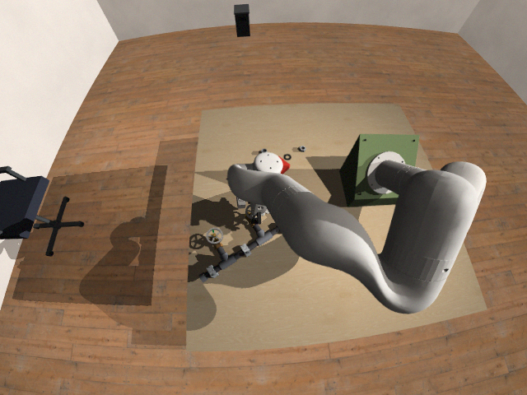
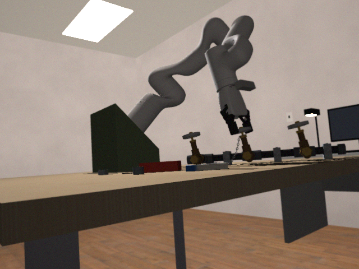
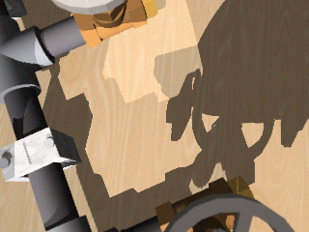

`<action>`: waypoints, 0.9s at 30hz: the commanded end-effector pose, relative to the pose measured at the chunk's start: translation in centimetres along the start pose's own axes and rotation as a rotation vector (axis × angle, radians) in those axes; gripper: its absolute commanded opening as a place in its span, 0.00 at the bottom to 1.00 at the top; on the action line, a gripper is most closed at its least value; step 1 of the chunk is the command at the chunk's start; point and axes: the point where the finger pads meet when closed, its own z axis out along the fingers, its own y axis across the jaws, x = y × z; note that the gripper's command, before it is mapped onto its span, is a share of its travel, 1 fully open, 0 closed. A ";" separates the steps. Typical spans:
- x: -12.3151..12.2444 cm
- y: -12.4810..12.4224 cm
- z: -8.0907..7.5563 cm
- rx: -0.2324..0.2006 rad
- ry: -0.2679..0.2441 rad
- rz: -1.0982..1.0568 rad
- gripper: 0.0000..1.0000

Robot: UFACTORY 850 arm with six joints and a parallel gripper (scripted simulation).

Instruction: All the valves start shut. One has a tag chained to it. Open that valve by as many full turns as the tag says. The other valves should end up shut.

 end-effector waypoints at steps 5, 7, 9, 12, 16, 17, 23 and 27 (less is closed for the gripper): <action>0.1 0.0 -0.1 -0.010 -0.019 0.487 1.00; 0.1 0.0 -0.1 -0.010 -0.014 0.568 1.00; 0.1 0.0 -0.1 -0.012 -0.011 0.683 1.00; 0.1 0.0 -0.1 -0.013 -0.007 0.855 1.00; 0.1 0.0 -0.1 -0.015 -0.005 1.081 1.00; 0.1 0.0 -0.1 -0.015 -0.005 1.137 1.00; 0.1 0.0 -0.1 -0.026 -0.021 1.432 1.00; 0.1 0.0 -0.1 -0.038 -0.038 1.574 1.00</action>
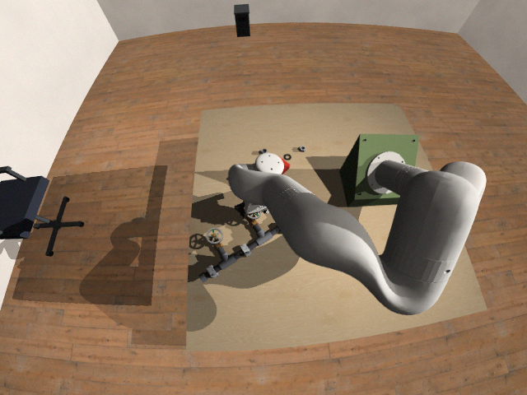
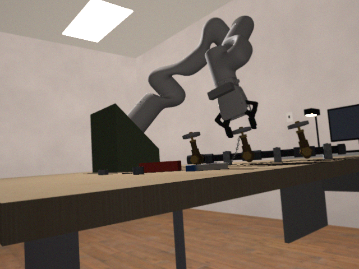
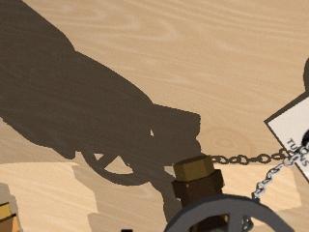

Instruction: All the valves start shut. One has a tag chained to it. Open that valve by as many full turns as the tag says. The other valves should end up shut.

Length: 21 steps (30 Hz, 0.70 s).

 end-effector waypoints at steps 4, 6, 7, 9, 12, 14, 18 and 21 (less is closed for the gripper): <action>0.0 -0.1 -0.1 -0.057 -0.014 0.165 1.00; 0.0 -0.1 -0.1 -0.057 -0.014 0.165 0.00; 0.0 -0.1 -0.1 -0.057 -0.014 0.165 0.00; 0.0 -0.1 -0.1 -0.057 -0.014 0.165 0.00; 0.0 -0.1 -0.1 -0.057 -0.014 0.165 0.00; 0.0 -0.1 -0.1 -0.057 -0.014 0.165 0.00; 0.0 -0.1 -0.1 -0.057 -0.014 0.165 0.00; 0.0 -0.1 -0.1 -0.057 -0.014 0.165 0.00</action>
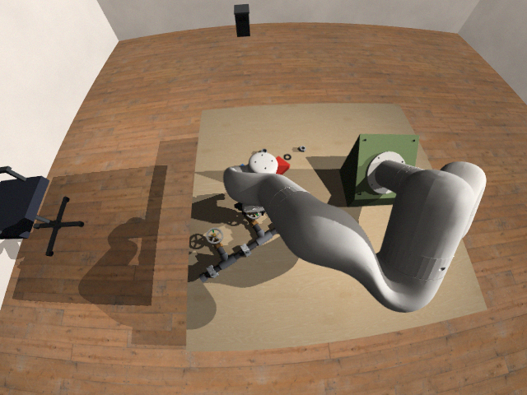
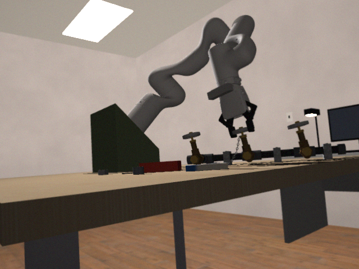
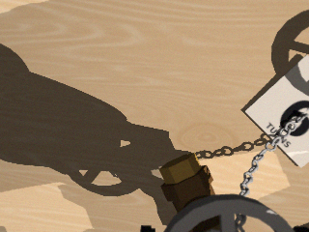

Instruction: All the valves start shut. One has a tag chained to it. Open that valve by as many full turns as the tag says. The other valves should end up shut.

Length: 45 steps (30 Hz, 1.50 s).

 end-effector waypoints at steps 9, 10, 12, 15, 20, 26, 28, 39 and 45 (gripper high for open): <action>0.0 -0.1 -0.1 0.001 0.000 0.000 0.00; 0.0 -0.1 -0.1 0.001 0.000 0.000 0.00; 0.0 -0.1 -0.1 0.001 0.000 -0.002 0.00; 0.0 -0.1 -0.1 0.001 0.000 -0.011 0.00; 0.0 -0.1 -0.1 0.001 0.000 -0.060 0.00; 0.0 -0.1 -0.1 0.001 0.000 -0.140 0.00; 0.0 -0.1 -0.1 0.001 0.000 -0.195 0.00; 0.0 -0.1 -0.1 0.001 0.001 -0.623 0.00; 0.0 -0.1 -0.1 0.001 0.001 -0.917 0.00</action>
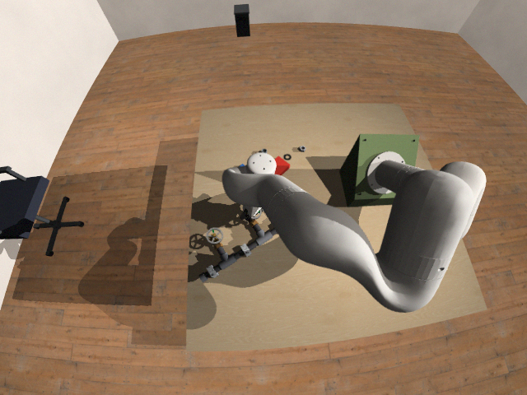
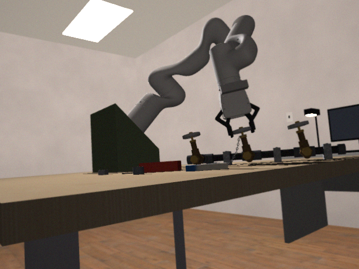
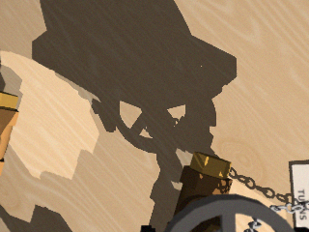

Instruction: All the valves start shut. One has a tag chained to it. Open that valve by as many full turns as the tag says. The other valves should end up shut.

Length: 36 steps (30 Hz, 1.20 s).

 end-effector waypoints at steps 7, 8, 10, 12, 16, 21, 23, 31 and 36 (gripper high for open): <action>0.1 -0.1 -0.1 0.008 0.010 -0.611 0.00; 0.1 -0.1 -0.1 0.007 0.010 -0.668 0.00; 0.1 -0.1 -0.1 0.004 0.008 -0.782 0.00; 0.1 -0.1 -0.1 0.004 0.008 -0.782 0.00; 0.1 -0.1 -0.1 0.003 0.010 -1.069 0.00; 0.1 -0.1 -0.1 -0.001 0.007 -1.353 0.00; 0.1 -0.1 -0.1 -0.002 0.007 -1.465 0.00; 0.1 -0.1 -0.1 0.003 0.020 -1.870 0.00; 0.1 -0.1 -0.1 0.001 0.021 -2.054 0.00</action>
